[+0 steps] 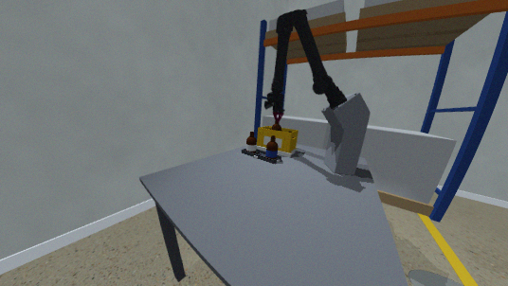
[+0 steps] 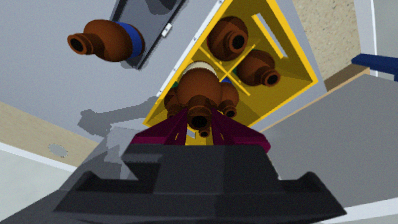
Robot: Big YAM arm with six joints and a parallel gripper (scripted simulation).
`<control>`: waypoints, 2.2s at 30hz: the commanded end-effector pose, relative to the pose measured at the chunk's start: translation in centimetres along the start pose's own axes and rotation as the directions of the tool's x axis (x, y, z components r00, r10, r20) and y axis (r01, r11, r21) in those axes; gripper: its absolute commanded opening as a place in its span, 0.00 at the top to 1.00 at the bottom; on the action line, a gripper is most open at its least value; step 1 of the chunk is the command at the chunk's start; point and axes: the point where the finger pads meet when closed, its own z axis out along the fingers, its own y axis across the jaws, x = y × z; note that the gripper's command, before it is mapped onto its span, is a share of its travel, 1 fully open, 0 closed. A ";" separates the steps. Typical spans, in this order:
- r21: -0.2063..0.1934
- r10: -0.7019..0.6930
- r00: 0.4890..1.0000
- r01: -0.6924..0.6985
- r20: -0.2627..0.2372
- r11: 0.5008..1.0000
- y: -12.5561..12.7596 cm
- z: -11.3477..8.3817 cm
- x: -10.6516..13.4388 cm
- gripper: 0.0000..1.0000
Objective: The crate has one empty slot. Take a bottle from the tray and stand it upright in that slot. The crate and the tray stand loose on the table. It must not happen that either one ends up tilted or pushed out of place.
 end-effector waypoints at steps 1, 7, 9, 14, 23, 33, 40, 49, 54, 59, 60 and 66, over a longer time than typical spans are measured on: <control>0.002 0.004 1.000 -0.004 0.008 1.000 -0.2 0.7 -0.4 1.00; 0.007 0.012 1.000 -0.012 0.004 1.000 -0.4 1.3 -0.1 1.00; 0.001 0.006 1.000 -0.006 0.006 1.000 -0.1 1.7 -0.3 1.00; 0.000 0.005 1.000 -0.005 0.007 1.000 0.0 2.1 -0.3 1.00; 0.006 0.009 1.000 -0.009 0.008 1.000 -0.3 2.8 -0.3 1.00; 0.024 0.013 1.000 -0.013 0.014 1.000 -1.0 2.6 -0.3 1.00; 0.018 0.011 1.000 -0.011 0.013 1.000 -0.8 2.8 -0.4 1.00; 0.018 0.011 1.000 -0.011 0.013 1.000 -0.8 2.8 -0.4 1.00; 0.018 0.011 1.000 -0.011 0.013 1.000 -0.8 2.8 -0.4 1.00; 0.018 0.011 1.000 -0.011 0.013 1.000 -0.8 2.8 -0.4 1.00; 0.018 0.011 1.000 -0.011 0.013 1.000 -0.8 2.8 -0.4 1.00; 0.018 0.011 1.000 -0.011 0.013 1.000 -0.8 2.8 -0.4 1.00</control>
